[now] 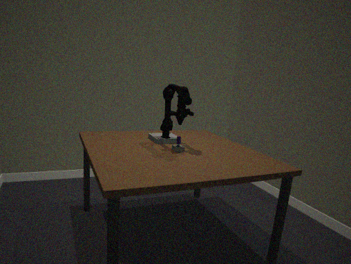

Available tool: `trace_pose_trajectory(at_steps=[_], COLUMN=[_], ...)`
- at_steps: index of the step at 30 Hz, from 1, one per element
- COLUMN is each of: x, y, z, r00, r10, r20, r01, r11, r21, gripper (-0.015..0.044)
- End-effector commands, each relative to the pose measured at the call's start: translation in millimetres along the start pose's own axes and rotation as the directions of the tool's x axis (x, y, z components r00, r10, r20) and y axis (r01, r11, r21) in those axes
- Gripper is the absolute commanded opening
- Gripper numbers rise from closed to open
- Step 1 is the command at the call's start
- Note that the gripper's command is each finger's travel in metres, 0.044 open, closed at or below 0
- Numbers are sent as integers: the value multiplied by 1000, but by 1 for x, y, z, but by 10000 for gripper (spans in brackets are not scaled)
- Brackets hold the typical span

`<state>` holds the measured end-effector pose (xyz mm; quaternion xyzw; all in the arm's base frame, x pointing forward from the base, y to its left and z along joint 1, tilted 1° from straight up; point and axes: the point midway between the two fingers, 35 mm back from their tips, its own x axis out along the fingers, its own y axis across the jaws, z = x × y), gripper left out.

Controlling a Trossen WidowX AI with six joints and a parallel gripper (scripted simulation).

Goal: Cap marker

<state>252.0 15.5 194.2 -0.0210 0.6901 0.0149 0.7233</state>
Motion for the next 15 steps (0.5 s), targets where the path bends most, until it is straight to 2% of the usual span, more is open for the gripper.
trace_pose_trajectory(at_steps=[1, 13, 15], x=[-2, -2, -2], y=[0, 0, 0], z=[-1, -1, -1], r00=[1000, 1000, 1000], r10=[0, 0, 0], r20=[-4, -4, -4], r01=[0, 0, 0], r11=[1000, 1000, 1000], r21=[3, 3, 3], gripper=[105, 420, 440])
